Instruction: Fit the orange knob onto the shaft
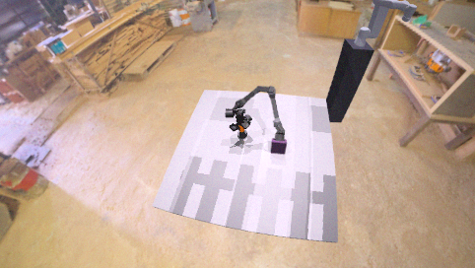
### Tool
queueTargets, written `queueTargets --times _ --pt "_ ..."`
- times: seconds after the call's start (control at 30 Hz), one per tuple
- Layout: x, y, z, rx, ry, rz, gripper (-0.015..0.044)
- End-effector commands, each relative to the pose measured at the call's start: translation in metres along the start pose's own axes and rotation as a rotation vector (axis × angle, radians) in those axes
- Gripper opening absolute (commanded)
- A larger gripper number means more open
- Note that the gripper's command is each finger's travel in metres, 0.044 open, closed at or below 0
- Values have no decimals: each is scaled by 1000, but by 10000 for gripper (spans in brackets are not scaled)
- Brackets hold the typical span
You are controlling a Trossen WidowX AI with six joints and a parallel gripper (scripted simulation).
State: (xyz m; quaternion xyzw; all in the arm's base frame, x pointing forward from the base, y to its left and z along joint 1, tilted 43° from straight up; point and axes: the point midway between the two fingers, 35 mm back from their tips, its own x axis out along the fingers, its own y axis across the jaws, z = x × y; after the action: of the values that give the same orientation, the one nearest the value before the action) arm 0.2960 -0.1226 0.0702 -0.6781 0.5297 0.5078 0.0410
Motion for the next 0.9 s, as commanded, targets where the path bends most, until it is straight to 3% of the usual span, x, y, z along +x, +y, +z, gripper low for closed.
queueTargets --times 0.0,0.47,0.87 --pt "0 0 0 -4 2 -1 0" --pt "-4 0 -1 -4 2 -1 0" --pt "-1 -1 0 -214 2 0 0"
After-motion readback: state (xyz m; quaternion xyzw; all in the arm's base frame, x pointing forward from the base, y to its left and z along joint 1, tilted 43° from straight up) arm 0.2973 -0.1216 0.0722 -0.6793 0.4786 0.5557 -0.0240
